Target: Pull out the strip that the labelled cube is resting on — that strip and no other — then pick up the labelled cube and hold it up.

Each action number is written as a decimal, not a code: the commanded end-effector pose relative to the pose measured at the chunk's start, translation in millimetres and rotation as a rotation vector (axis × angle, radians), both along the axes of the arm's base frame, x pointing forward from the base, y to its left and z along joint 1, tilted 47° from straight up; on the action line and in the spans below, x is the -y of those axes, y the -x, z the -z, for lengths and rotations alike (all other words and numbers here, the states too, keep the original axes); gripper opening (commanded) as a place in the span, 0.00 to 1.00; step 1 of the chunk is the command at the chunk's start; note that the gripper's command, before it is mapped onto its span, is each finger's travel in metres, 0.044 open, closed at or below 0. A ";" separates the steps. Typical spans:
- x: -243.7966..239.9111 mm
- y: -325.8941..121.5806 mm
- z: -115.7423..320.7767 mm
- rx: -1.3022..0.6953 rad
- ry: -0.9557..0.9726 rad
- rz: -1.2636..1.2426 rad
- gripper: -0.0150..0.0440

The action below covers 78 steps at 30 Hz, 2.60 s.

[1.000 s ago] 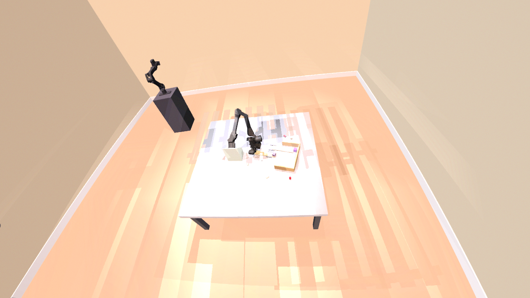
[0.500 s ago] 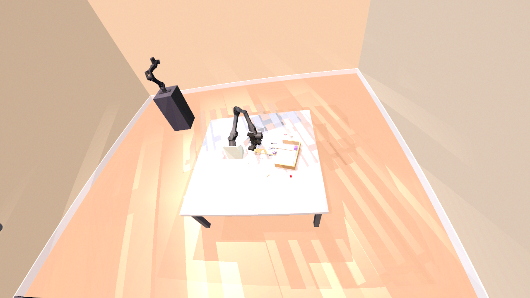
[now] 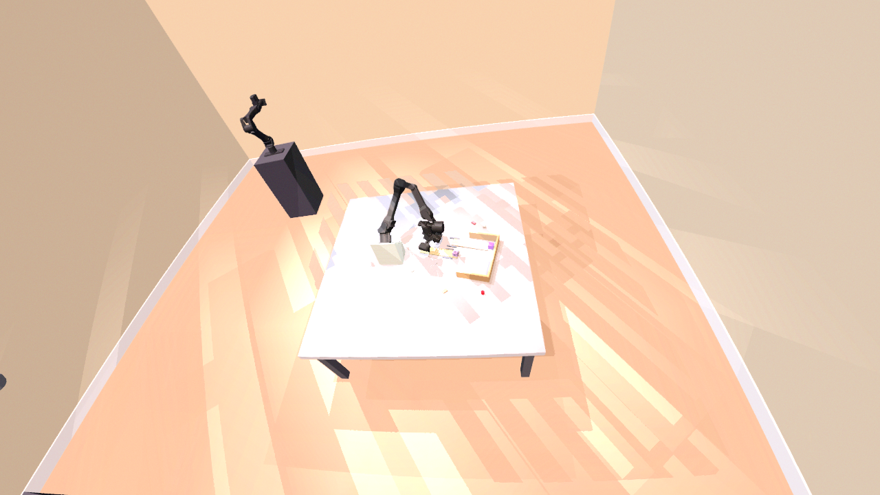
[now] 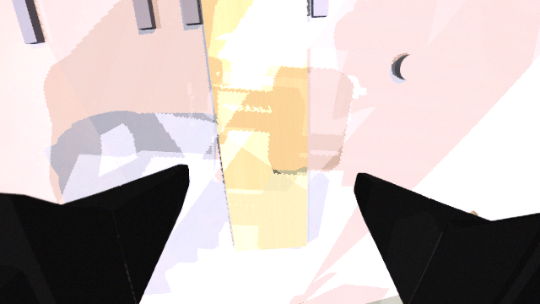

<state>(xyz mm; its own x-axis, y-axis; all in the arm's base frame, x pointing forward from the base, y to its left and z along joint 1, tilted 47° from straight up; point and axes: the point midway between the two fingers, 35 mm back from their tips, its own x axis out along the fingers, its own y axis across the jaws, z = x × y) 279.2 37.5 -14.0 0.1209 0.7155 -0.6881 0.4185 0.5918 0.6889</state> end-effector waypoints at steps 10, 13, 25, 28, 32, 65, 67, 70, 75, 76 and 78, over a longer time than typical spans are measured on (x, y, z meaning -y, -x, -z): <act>17.7 -42.2 3.1 0.003 0.003 0.003 1.00; 21.3 -51.5 3.6 0.004 0.003 0.003 1.00; 35.5 -89.7 4.5 0.006 0.004 0.003 1.00; 39.4 -99.2 4.7 0.006 0.004 0.003 1.00; 44.5 -112.0 4.7 0.007 0.004 0.003 1.00; 36.0 -147.0 28.4 0.009 0.005 0.003 0.68; 33.7 -147.3 30.6 0.009 0.005 0.003 0.68; 30.1 -147.8 33.9 0.009 0.004 0.003 0.68; 24.2 -148.4 39.5 0.009 0.004 0.003 0.68; 23.0 -148.5 40.6 0.009 0.003 0.003 0.68; 20.8 -148.7 42.5 0.009 0.003 0.003 0.68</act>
<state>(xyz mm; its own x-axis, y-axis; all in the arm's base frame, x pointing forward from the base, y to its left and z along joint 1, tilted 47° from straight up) 427.6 12.6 -53.1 0.1276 0.7103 -0.6922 0.4092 0.5980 0.6891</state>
